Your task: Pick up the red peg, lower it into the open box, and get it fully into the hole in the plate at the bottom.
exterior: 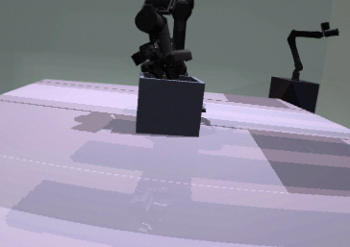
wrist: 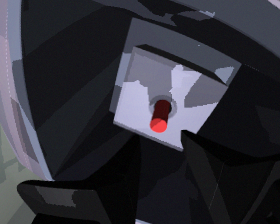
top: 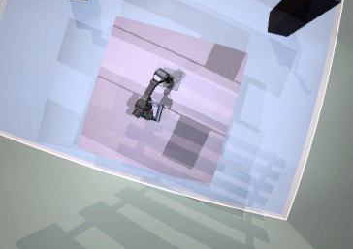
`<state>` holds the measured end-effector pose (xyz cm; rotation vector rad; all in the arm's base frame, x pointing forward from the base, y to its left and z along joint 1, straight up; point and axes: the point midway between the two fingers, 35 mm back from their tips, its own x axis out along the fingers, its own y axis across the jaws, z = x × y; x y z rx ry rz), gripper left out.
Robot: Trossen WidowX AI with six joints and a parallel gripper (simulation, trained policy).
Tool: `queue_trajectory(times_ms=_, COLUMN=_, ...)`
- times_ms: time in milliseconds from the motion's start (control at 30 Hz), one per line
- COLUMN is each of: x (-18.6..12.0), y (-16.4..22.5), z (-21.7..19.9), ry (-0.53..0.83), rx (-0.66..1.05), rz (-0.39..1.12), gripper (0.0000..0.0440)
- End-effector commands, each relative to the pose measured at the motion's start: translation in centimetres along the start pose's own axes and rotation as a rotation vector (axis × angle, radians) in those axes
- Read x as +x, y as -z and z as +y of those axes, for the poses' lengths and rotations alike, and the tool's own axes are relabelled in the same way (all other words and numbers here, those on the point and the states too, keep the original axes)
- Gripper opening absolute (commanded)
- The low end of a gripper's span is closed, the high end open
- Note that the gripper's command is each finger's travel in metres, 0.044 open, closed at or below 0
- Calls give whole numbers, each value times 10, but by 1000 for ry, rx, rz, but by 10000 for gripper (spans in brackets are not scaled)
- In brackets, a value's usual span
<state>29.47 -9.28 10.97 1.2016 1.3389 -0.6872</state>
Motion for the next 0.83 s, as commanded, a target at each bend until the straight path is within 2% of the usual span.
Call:
queue_trajectory(times_ms=0, x=32, y=-20, z=-2, ry=-3, rx=-16, rz=62, gripper=163)
queue_trajectory(times_ms=567, x=2, y=-34, z=40, ry=-188, rx=-88, rz=36, gripper=162)
queue_trajectory(times_ms=800, x=-7, y=-38, z=51, ry=-208, rx=-130, rz=20, gripper=171)
